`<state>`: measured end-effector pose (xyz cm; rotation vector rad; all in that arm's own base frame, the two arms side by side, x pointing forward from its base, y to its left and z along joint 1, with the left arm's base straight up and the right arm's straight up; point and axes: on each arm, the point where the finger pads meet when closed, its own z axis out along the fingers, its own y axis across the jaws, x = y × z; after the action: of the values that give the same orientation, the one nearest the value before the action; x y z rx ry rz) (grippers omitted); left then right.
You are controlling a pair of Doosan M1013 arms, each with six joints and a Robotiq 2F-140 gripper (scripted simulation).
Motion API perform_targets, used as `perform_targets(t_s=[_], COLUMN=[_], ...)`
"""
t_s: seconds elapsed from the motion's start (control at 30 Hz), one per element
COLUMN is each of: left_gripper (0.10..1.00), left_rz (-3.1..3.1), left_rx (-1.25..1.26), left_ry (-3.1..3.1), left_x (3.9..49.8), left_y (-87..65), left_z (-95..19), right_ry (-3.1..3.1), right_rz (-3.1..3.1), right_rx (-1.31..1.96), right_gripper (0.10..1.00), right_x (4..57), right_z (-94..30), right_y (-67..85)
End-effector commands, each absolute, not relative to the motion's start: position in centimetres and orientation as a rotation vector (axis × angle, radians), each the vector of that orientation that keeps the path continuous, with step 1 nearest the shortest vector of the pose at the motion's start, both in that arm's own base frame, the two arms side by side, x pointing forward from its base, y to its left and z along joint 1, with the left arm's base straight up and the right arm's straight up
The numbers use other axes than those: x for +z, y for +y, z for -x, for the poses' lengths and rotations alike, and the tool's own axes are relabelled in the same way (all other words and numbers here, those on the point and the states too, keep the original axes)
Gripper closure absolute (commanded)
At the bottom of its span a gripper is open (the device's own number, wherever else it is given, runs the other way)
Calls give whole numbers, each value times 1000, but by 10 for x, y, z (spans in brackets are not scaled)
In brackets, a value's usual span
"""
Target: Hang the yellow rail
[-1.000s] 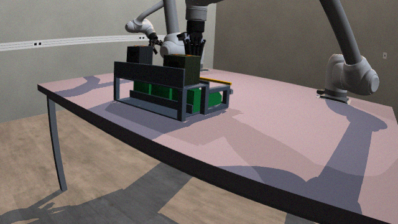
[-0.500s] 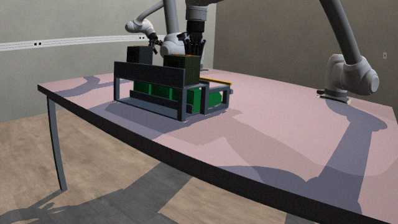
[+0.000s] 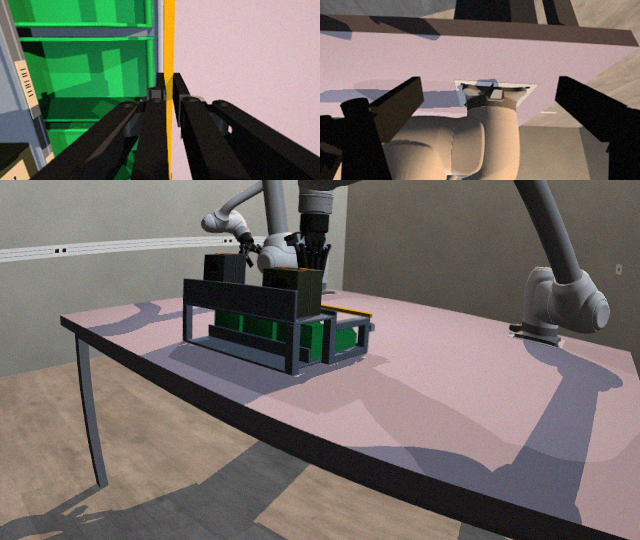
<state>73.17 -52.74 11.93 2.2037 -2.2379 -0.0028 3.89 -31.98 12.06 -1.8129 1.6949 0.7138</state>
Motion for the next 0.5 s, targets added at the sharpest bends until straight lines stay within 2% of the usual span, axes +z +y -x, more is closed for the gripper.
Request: perform_targets(t_s=[0.0,0.47], left_gripper=[999,999], left_rz=[-2204,-2204], left_rx=[1,1], left_ry=[-2239,-2239], left_x=[121,119], left_y=[-528,-528], left_z=[-732,-732], right_ry=[1695,1695], right_rz=[1813,1813], right_rx=[713,713], right_gripper=[98,98], right_x=[121,121], right_z=[-39,-39], right_y=[-320,-320])
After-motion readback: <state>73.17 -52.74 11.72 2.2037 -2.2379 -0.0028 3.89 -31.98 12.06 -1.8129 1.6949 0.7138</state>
